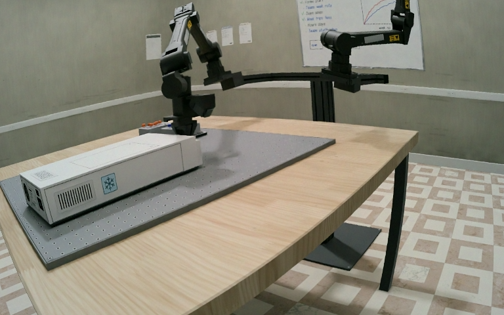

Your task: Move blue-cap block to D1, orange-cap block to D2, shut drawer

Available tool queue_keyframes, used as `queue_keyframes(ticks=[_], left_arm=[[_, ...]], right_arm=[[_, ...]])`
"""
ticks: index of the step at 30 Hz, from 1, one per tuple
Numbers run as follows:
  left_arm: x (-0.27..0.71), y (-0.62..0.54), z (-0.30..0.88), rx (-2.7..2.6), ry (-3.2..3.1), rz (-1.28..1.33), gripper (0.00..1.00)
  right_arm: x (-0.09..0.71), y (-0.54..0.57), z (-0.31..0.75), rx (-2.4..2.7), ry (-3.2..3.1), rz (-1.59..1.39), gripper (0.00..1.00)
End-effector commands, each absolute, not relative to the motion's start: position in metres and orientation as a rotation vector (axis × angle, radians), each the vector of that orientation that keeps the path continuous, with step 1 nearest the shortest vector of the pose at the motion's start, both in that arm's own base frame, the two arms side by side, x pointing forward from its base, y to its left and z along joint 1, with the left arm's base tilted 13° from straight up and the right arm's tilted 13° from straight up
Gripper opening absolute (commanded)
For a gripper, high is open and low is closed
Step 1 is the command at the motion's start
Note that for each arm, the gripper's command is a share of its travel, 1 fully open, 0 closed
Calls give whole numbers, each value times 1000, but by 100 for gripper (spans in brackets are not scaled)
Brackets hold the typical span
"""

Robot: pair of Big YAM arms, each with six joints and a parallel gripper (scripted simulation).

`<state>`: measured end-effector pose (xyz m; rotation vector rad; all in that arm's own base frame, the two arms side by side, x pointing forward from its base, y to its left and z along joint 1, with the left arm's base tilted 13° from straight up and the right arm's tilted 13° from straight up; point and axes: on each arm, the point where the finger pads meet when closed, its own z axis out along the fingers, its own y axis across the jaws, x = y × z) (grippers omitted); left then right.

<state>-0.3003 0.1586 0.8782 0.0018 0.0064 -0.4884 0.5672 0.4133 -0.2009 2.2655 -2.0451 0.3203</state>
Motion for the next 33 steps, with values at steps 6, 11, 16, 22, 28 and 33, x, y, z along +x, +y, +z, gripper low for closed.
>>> queue_keyframes(ticks=[6,11,16,22,28,33], left_arm=[[-279,148,886,12,41,-490,0],[-279,148,886,12,41,-490,0],[-279,148,886,12,41,-490,0],[-279,148,886,12,41,-490,0],[-279,148,886,12,41,-490,0],[-279,148,886,12,41,-490,0]], right_arm=[[555,427,-203,2308,-2064,335,0],[552,431,-186,2306,-2062,333,0],[549,431,-187,2308,-2064,334,0],[545,424,-188,2296,-2075,332,0],[533,429,-189,2308,-2064,331,0],[530,426,-196,2273,-2025,317,0]])
